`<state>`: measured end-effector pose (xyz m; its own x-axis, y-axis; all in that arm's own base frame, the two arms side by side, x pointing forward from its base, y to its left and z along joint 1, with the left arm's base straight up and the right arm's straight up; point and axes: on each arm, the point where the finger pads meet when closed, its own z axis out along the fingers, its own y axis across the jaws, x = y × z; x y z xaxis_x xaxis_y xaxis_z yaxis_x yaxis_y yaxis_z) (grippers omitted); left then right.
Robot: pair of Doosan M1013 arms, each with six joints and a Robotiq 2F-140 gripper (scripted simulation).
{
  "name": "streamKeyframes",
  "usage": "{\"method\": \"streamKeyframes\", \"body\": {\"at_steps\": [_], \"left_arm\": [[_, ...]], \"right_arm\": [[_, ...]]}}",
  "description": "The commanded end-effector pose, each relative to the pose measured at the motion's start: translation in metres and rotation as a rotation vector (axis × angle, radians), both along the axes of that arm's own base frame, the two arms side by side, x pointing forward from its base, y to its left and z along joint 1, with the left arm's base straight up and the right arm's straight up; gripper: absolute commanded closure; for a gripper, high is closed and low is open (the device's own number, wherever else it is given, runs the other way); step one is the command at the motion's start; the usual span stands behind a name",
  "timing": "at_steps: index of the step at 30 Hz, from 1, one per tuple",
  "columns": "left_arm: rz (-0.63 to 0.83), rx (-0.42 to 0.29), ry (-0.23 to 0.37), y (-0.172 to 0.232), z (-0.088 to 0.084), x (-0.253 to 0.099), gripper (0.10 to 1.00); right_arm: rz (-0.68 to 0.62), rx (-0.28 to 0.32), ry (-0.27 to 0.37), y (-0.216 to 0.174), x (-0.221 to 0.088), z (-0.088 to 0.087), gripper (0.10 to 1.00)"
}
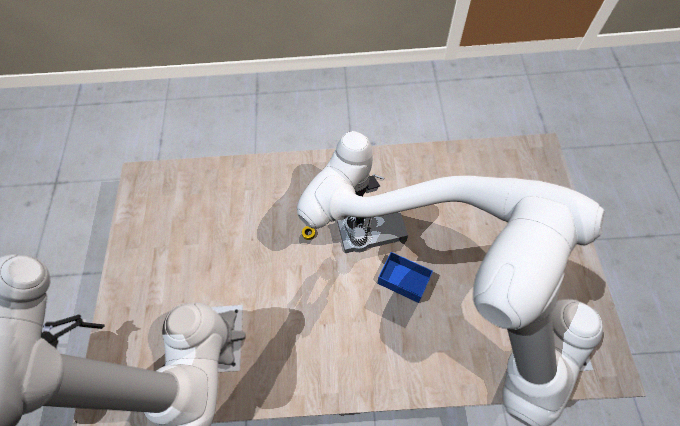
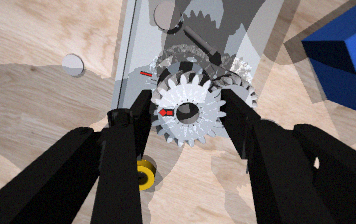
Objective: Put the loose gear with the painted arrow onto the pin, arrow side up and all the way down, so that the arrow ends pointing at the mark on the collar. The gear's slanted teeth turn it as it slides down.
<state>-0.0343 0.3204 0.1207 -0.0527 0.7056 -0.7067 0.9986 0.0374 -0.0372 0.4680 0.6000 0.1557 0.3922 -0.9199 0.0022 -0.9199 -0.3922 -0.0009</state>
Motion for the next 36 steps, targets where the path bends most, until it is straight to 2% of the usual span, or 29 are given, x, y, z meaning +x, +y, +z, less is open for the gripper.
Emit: {"method": "streamKeyframes", "body": {"at_steps": [1, 8, 10, 17, 22, 25, 36], "left_arm": [[0.000, 0.001, 0.000, 0.0002, 0.0003, -0.0001, 0.098], [0.000, 0.001, 0.000, 0.0002, 0.0003, -0.0001, 0.098], [0.000, 0.001, 0.000, 0.0002, 0.0003, -0.0001, 0.098], [0.000, 0.001, 0.000, 0.0002, 0.0003, -0.0001, 0.098], [0.000, 0.001, 0.000, 0.0002, 0.0003, -0.0001, 0.098], [0.000, 0.001, 0.000, 0.0002, 0.0003, -0.0001, 0.098], [0.000, 0.001, 0.000, 0.0002, 0.0003, -0.0001, 0.098]], "right_arm": [[0.129, 0.003, 0.001, 0.0004, 0.0002, 0.0012, 0.999], [0.381, 0.003, 0.001, 0.0004, 0.0002, 0.0012, 0.999], [0.381, 0.003, 0.001, 0.0004, 0.0002, 0.0012, 0.999], [0.617, 0.002, 0.001, 0.0004, 0.0002, 0.0012, 0.999], [0.739, 0.002, 0.001, 0.0004, 0.0002, 0.0012, 0.999], [0.786, 0.002, 0.001, 0.0004, 0.0002, 0.0012, 0.999], [0.828, 0.002, 0.001, 0.0004, 0.0002, 0.0012, 0.999]]}}
